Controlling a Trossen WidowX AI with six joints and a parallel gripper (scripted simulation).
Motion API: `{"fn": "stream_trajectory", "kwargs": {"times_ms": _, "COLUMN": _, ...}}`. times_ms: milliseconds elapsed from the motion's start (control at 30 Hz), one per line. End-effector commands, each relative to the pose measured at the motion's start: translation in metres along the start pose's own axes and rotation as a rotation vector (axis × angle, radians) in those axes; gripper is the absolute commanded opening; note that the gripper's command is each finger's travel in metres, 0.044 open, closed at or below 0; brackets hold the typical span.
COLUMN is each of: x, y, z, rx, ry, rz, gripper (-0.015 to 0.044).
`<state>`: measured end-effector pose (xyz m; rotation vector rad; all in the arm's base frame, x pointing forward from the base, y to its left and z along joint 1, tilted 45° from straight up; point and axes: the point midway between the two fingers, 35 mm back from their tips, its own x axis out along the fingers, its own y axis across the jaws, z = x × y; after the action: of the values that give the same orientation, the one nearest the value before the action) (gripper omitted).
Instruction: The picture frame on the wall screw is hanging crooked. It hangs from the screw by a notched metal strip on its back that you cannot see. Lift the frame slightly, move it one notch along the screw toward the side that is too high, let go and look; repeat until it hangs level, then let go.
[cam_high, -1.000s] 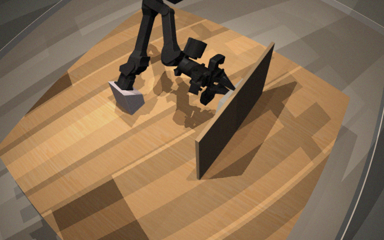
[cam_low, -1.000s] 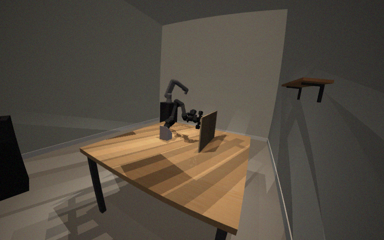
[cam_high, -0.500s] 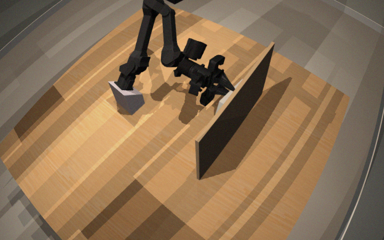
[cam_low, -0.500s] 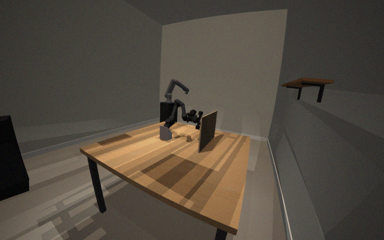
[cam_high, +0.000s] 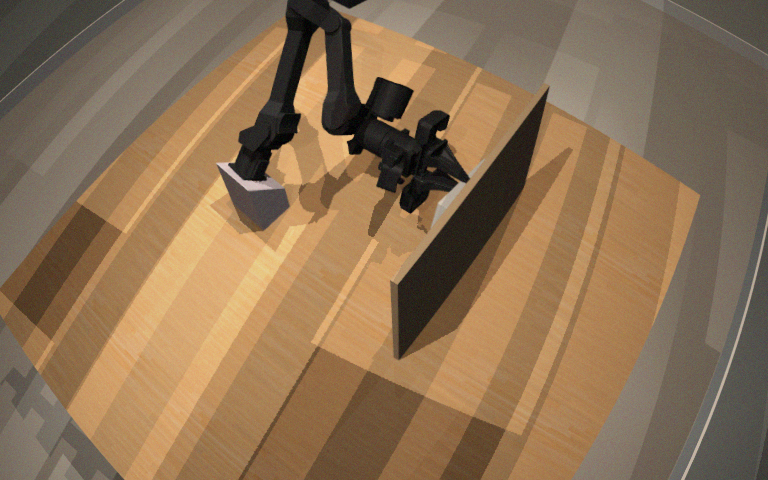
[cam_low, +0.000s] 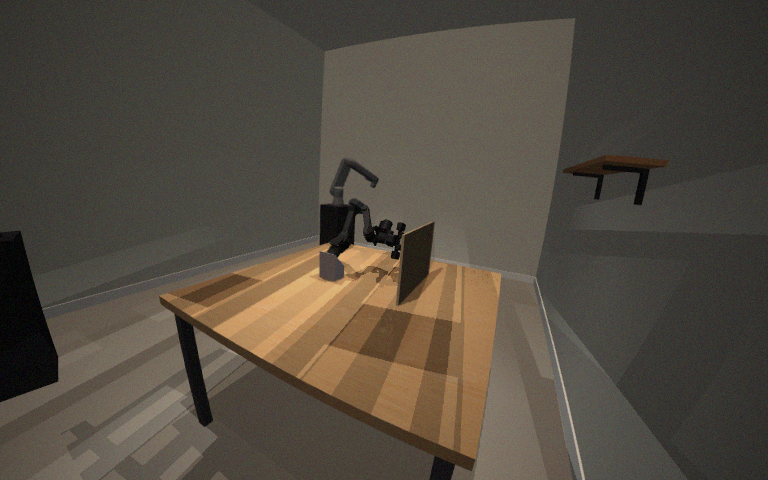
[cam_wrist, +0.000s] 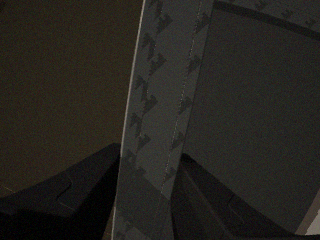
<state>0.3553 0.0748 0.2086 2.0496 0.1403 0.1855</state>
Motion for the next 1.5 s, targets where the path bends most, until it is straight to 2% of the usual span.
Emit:
{"fn": "stream_trajectory", "kwargs": {"times_ms": 0, "x": 0.0, "y": 0.0001, "z": -0.0002, "rx": 0.001, "ry": 0.001, "rz": 0.0, "gripper": 0.0}}
{"fn": "stream_trajectory", "kwargs": {"times_ms": 1467, "x": 0.0003, "y": 0.0003, "z": 0.001, "rx": 0.23, "ry": 0.002, "rz": 0.0, "gripper": 0.0}}
